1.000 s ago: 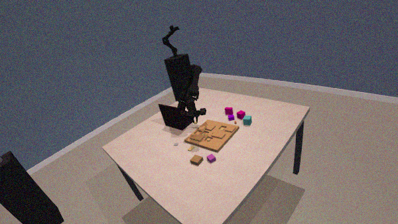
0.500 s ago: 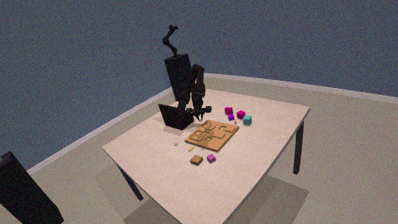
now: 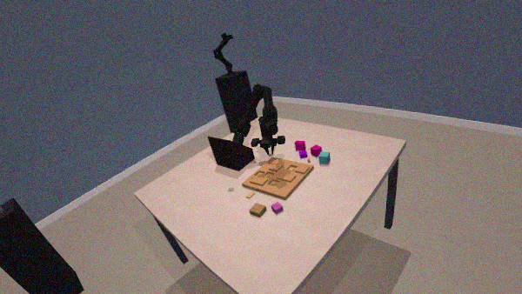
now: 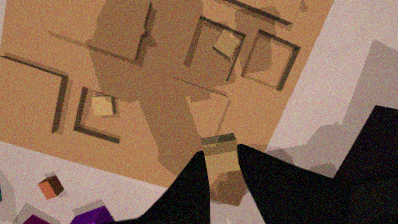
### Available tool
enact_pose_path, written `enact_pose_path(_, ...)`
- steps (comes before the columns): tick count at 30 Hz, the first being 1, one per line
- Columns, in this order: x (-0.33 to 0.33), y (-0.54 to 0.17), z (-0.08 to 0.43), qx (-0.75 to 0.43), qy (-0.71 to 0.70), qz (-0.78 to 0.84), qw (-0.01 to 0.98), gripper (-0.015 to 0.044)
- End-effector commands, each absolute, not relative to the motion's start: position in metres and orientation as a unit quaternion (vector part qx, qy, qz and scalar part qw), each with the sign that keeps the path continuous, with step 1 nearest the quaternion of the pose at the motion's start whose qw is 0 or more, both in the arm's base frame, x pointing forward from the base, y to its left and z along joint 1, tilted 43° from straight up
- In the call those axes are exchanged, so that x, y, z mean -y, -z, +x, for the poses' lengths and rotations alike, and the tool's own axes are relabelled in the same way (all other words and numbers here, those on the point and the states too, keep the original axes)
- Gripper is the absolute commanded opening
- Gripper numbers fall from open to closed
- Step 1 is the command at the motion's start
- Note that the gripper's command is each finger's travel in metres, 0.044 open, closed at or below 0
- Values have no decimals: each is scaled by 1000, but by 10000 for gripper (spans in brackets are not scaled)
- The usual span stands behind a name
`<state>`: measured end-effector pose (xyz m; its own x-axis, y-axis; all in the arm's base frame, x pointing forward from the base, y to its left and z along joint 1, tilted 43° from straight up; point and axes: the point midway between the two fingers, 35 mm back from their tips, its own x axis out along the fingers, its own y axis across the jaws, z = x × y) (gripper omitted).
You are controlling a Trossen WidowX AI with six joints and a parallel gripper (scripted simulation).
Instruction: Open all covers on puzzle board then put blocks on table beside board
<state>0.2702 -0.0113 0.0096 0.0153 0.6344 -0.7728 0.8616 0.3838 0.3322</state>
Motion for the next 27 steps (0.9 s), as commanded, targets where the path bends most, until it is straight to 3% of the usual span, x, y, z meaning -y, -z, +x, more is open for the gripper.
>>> enact_pose_path(1,3,-20,276,-687,122,544,466,80)
enact_pose_path(27,-68,-82,285,-687,113,549,463,80)
